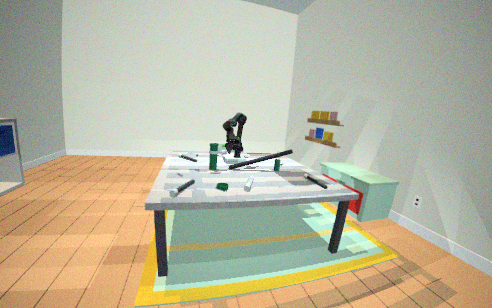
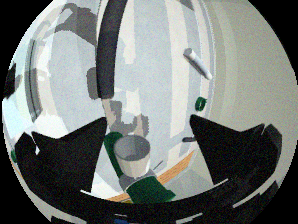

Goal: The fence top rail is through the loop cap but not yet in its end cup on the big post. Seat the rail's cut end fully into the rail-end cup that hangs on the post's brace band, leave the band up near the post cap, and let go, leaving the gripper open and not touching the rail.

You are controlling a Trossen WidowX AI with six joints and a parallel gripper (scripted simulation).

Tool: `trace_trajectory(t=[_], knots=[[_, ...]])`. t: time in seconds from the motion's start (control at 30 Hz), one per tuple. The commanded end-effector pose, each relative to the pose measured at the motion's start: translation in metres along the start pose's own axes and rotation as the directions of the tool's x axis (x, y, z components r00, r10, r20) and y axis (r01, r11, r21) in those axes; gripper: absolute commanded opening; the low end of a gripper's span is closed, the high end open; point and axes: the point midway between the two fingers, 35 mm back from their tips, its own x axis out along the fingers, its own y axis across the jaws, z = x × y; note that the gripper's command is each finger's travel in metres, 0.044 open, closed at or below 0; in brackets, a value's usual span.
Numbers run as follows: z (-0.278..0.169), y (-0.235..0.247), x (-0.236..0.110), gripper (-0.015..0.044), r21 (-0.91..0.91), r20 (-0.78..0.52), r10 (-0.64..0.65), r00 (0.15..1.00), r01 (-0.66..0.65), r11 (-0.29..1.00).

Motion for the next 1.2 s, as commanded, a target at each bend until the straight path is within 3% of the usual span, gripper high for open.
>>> trace_trajectory(t=[0.0, 0.13, 0.3, 0.53, 0.73, 1.17], knots=[[0.001, -0.001, 0.0, 0.044, 0.012, 0.0, 0.0, 1.0, 0.0, 1.0], [0.021, -0.012, -0.011, 0.044, 0.254, 0.004, 0.009, 1.0, -0.009, 0.967], [0.052, -0.024, -0.031, 0.044, 0.589, 0.008, 0.016, 1.0, -0.018, 0.808], [0.093, -0.033, -0.062, 0.044, 0.914, 0.013, 0.015, 1.0, -0.018, 0.406], [0.12, -0.033, -0.09, 0.044, 1.0, 0.018, 0.005, 1.0, -0.019, 0.021], [0.121, -0.033, -0.09, 0.044, 1.0, 0.019, 0.005, 1.0, -0.019, 0.008]])
